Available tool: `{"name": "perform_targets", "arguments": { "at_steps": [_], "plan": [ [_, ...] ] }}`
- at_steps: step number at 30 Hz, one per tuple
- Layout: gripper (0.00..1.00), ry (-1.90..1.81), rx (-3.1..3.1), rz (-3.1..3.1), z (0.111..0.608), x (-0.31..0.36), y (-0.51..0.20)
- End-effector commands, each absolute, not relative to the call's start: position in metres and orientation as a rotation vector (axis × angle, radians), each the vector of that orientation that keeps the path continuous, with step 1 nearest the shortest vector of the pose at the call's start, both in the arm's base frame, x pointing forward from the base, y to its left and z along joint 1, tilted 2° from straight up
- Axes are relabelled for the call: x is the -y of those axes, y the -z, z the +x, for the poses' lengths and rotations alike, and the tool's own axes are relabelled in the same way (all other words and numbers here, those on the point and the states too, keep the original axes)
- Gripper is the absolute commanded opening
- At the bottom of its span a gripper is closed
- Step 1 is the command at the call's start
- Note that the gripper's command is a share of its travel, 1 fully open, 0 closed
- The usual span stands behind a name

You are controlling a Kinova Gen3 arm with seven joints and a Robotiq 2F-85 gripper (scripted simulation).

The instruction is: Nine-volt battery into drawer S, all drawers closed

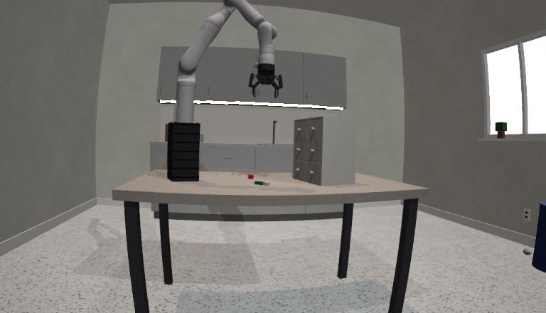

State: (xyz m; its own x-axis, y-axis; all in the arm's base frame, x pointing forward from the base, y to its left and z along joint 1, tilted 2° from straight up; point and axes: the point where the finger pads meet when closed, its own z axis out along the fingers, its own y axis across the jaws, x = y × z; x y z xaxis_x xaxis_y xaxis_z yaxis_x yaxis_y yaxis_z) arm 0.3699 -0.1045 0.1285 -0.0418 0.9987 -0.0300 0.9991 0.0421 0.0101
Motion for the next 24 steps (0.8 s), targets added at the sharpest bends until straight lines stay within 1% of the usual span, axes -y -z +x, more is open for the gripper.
{"name": "perform_targets", "arguments": {
  "at_steps": [1,24],
  "plan": [
    [1.0,0.019,-2.246,2.154,0.3703,0.1046,-0.129],
    [1.0,0.021,-2.313,2.082,0.3737,0.1026,-0.1236]
  ]
}}
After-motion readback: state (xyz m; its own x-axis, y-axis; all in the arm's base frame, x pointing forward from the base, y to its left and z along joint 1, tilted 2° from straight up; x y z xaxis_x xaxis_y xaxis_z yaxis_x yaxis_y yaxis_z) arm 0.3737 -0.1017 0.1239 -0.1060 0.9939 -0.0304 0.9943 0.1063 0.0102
